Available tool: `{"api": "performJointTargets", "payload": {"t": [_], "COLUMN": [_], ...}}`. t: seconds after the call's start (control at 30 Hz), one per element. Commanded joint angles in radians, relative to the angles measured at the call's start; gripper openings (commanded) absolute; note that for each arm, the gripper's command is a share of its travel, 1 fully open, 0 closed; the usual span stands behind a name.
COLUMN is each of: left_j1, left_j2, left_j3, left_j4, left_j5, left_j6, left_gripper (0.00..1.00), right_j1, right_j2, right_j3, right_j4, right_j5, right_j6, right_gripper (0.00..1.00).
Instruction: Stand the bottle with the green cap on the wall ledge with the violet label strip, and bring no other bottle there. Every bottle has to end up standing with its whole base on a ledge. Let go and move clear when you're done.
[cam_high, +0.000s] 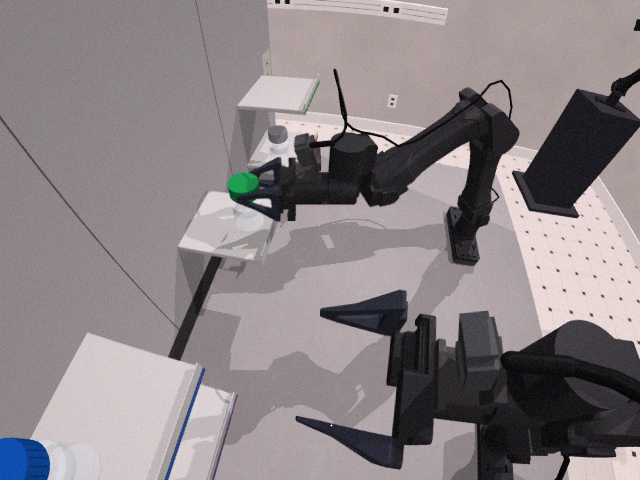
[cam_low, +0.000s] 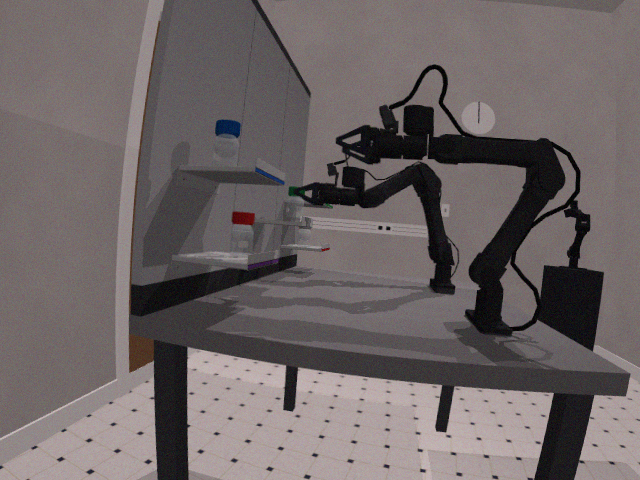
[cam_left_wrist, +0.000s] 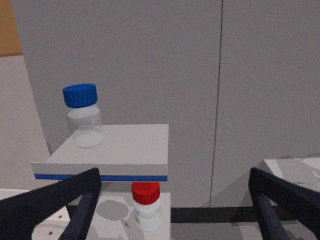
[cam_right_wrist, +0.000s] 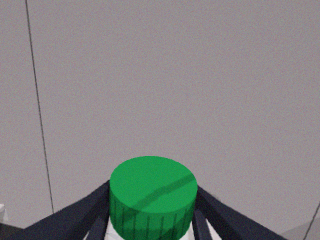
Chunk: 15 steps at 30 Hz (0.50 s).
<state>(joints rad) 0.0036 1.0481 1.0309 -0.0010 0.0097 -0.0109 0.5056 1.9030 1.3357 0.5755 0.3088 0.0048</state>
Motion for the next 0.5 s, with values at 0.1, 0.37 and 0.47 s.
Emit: {"api": "performJointTargets", "payload": {"t": [0.1,0.37,0.47], "left_j1": [-0.010,-0.010,-0.010], "left_j2": [-0.008,-0.008,-0.008], "left_j3": [0.031,0.031,0.031], "left_j4": [0.009,0.009,0.009], "left_j5": [-0.009,-0.009,-0.009], "left_j6": [0.010,0.010,0.010], "left_gripper": [1.00,1.00,1.00], "right_j1": [-0.008,-0.002,-0.002], "right_j2": [-0.013,0.005,-0.004], "right_j3": [0.005,-0.034,-0.034], "right_j4": [0.054,0.078,0.079], "right_j5": [-0.008,-0.001,-0.001], "right_j6": [-0.003,-0.007,-0.008], "right_gripper": [0.50,0.50,0.50]}}
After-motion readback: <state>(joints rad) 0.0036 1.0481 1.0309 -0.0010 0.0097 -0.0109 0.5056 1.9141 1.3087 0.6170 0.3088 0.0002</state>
